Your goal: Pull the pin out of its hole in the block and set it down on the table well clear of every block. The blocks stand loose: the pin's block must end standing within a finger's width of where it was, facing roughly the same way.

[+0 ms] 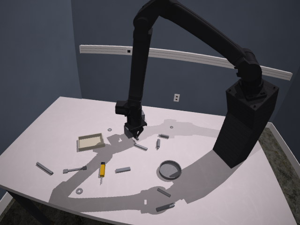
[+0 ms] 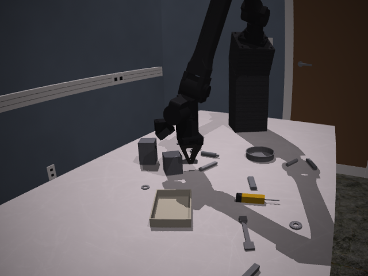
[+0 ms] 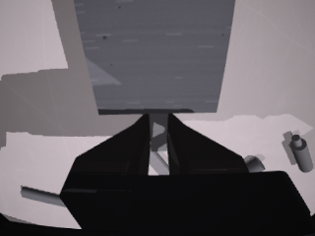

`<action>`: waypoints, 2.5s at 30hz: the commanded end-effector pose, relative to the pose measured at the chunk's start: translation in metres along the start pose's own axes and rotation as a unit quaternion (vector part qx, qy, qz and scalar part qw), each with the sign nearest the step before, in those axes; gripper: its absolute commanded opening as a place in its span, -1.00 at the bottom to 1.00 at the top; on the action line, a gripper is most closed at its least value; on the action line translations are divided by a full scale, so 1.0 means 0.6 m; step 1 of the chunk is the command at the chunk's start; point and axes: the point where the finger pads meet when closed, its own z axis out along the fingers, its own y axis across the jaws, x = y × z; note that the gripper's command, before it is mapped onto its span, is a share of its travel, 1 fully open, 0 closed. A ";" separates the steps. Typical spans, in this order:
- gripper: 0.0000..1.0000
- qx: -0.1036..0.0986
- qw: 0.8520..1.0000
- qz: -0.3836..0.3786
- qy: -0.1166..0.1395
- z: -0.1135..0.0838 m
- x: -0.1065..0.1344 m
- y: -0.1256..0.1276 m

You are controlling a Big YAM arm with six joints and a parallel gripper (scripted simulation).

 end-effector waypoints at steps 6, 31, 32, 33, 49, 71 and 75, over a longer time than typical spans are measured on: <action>-1.00 0.002 1.000 0.002 0.000 0.016 0.008 0.002; -1.00 0.002 1.000 0.001 0.000 0.017 0.020 0.001; -1.00 0.002 1.000 0.001 0.000 0.017 0.020 0.001; -1.00 0.002 1.000 0.001 0.000 0.017 0.021 0.001; -1.00 0.005 1.000 0.001 0.003 0.018 0.030 0.001; -1.00 0.007 1.000 0.000 0.008 0.018 0.040 0.000; -1.00 0.009 1.000 -0.001 0.014 0.018 0.049 0.000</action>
